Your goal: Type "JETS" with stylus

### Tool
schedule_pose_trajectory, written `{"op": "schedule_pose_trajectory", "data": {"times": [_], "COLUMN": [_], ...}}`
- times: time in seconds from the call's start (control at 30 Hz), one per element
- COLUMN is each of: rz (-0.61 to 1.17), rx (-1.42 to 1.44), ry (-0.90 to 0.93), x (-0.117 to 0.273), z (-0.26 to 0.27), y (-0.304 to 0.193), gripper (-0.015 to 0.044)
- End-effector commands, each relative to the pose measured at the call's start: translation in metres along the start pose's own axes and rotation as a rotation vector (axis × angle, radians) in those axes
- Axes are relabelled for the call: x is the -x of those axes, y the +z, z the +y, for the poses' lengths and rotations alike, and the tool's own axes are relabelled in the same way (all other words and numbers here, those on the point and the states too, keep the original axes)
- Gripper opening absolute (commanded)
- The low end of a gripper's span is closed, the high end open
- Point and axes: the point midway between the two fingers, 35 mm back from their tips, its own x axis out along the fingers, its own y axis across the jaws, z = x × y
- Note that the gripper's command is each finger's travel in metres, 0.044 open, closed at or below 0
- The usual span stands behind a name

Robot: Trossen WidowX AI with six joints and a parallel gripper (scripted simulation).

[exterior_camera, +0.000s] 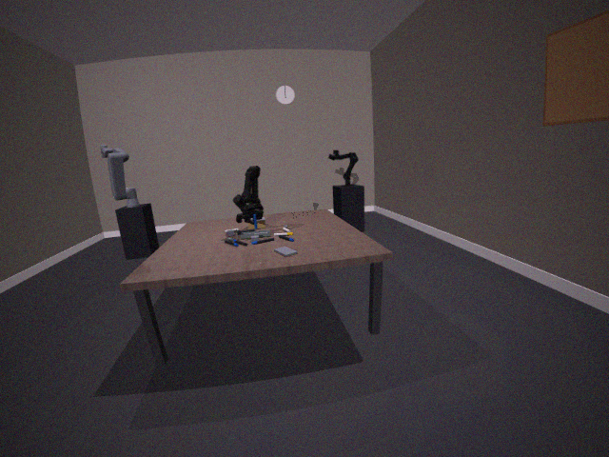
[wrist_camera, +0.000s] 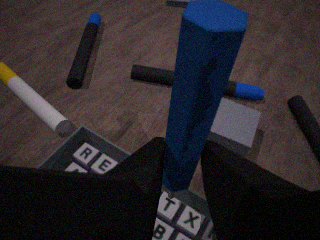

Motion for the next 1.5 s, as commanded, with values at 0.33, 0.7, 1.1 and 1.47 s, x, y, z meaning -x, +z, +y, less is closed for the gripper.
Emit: {"op": "schedule_pose_trajectory", "data": {"times": [0.33, 0.7, 1.1, 1.47], "rz": [-0.001, 0.000, 0.000, 0.000], "rx": [0.003, 0.003, 0.003, 0.003], "ry": [0.000, 0.001, 0.001, 0.001], "x": [-0.005, -0.007, -0.010, -0.010], "z": [0.000, 0.000, 0.000, 0.000], "y": [-0.006, -0.011, -0.015, -0.015], "gripper": [0.0081, 0.0081, 0.0081, 0.0081]}}
